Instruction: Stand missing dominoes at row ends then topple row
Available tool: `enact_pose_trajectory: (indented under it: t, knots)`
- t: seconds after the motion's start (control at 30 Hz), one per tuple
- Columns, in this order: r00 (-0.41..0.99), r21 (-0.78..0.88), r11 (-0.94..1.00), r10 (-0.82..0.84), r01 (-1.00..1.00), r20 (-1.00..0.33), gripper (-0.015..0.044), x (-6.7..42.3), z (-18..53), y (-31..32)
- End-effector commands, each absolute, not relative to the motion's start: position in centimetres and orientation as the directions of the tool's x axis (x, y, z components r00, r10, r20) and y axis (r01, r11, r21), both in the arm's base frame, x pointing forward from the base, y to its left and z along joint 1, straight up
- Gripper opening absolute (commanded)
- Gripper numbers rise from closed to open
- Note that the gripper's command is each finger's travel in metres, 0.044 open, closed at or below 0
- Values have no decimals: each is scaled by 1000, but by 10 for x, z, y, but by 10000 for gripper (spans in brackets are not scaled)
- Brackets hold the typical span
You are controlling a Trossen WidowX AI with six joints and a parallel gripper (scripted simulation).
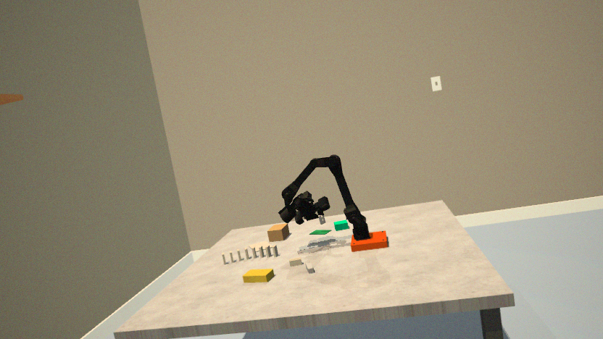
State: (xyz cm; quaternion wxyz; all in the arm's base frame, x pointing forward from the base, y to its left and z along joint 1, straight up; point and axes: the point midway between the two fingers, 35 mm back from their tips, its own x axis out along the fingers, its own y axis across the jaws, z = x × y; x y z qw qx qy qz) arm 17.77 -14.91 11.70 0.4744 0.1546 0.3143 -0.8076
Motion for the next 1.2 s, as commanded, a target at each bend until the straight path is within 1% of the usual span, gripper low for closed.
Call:
enact_pose_trajectory:
  t: [0.0,0.2,0.4,0.63,0.77,1.17]
  knots:
    - [-466,-325,-348,-768,879,-438,107,177,116,-148]
    - [-366,-240,-301,-880,923,-302,107,185,121,-147]
    - [-220,-151,-194,-959,969,-177,107,197,126,-142]
    - [-6,-54,-3,-998,999,-56,107,214,130,-131]
    - [105,-13,105,-994,994,-10,107,224,131,-123]
    - [111,-11,111,-994,994,-8,107,224,131,-123]
